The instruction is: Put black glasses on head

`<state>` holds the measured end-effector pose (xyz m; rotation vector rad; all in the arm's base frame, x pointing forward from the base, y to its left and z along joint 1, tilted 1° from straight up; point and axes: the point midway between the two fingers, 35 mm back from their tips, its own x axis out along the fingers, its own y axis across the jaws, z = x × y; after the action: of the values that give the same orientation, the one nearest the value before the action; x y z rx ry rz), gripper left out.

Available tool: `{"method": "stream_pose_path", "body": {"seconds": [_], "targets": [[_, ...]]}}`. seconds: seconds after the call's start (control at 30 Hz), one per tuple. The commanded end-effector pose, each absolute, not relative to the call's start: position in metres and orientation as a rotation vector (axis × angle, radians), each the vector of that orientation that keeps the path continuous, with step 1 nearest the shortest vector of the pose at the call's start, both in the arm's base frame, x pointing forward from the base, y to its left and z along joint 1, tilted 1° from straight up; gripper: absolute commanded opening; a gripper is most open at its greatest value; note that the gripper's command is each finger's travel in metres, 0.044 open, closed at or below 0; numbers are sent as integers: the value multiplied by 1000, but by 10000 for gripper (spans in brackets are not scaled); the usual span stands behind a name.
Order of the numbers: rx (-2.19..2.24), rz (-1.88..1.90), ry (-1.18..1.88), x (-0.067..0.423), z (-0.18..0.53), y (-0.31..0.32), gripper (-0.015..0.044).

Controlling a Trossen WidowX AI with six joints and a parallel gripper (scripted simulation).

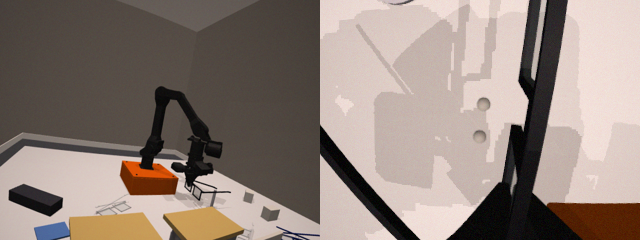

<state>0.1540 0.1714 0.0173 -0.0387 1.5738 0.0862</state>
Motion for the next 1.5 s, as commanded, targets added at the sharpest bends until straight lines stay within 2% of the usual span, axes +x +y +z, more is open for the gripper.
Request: {"method": "stream_pose_path", "body": {"seconds": [0.0,0.47,0.7,1.17,1.47], "targets": [[-39,89,1573,158,18,172,0],[-39,89,1573,163,77,171,0],[-38,89,1572,168,79,175,0],[-37,91,1568,222,80,207,0],[-37,91,1568,225,71,209,0]]}}
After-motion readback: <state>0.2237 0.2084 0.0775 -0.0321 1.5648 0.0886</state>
